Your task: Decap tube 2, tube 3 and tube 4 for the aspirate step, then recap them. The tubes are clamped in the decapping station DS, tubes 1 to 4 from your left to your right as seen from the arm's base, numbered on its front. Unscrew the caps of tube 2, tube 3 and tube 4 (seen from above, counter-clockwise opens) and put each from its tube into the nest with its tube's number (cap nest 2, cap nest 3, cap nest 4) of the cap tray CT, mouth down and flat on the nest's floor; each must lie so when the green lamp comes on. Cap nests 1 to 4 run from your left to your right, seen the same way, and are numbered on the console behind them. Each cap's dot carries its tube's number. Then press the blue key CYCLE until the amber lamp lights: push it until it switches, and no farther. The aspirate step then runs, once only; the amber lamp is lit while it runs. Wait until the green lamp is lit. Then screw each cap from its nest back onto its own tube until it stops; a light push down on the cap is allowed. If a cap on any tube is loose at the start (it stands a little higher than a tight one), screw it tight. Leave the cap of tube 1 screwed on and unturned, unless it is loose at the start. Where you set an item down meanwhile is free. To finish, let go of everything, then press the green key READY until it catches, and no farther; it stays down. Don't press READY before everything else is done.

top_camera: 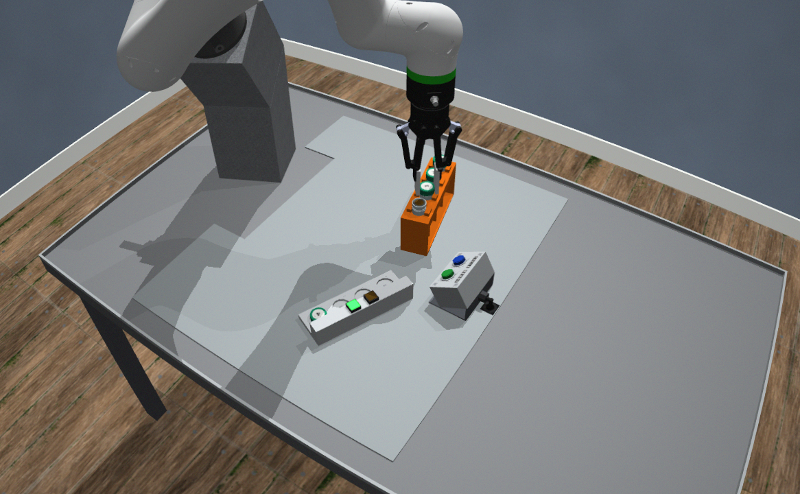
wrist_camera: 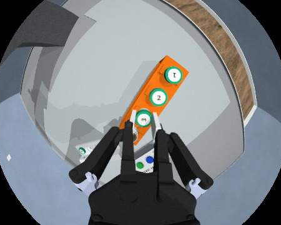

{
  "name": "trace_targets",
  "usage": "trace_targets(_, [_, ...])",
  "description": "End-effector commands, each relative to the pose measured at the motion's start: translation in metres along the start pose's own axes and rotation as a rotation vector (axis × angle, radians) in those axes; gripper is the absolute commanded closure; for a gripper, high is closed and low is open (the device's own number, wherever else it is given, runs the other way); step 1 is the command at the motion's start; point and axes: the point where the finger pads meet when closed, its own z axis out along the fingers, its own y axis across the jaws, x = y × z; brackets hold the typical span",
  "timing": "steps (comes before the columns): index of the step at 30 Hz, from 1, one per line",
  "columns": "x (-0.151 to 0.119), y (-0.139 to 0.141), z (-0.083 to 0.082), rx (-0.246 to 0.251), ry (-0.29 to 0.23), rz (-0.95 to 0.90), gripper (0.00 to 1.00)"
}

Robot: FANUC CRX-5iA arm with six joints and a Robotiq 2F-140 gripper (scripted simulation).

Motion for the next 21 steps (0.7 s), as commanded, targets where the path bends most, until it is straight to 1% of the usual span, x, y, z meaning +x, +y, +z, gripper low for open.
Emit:
trace_targets(1, [-0.0001,-0.0001,0.0003,-0.003,-0.003,0.222,1.0])
trace_targets(3, [-0.0001,-0.0001,0.0004,-0.004,-0.003,0.322,1.0])
trace_targets(5, [-0.0001,-0.0001,0.0004,-0.004,-0.003,0.322,1.0])
trace_targets(13, [-0.0002,-0.0001,0.0008,-0.004,-0.002,0.719,1.0])
trace_targets(16, [-0.0002,-0.0001,0.0009,-0.004,-0.002,0.822,1.0])
trace_targets(19, [-0.0002,-0.0001,0.0011,-0.005,-0.002,0.969,1.0])
trace_targets(21, [-0.0002,-0.0001,0.0011,-0.005,-0.002,0.969,1.0])
